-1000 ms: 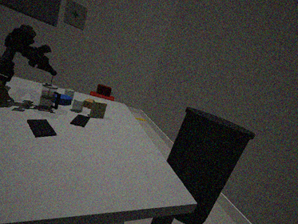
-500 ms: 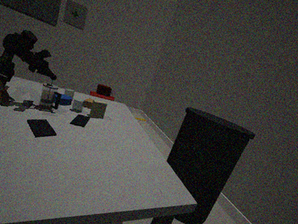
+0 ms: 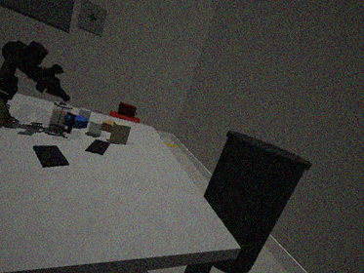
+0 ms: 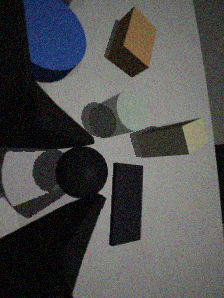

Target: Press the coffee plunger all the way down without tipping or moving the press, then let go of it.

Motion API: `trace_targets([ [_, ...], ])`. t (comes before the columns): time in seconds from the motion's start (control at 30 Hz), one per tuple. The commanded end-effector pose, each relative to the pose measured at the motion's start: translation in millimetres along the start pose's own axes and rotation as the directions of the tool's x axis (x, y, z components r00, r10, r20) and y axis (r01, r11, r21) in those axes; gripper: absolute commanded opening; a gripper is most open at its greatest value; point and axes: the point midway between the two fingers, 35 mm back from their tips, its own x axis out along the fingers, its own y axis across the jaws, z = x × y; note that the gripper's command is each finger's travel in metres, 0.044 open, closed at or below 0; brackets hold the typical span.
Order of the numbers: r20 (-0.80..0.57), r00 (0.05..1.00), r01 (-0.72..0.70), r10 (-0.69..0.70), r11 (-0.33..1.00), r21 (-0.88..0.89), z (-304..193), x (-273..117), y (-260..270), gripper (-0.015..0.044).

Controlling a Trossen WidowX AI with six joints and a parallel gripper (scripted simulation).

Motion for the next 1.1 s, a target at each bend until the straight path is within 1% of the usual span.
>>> trace_targets([
  [0.0, -0.014, 1.0, -0.005, 0.005, 1.0, 0.018, -5.4, 3.2, 0.0, 0.0126],
  [0.87, -0.004, 1.0, -0.004, 0.004, 1.0, 0.009, 0.1, 3.6, -1.6, 0.0126],
  [1.07, -0.004, 1.0, -0.004, 0.004, 1.0, 0.009, 0.1, 3.6, -1.6, 0.0283],
])
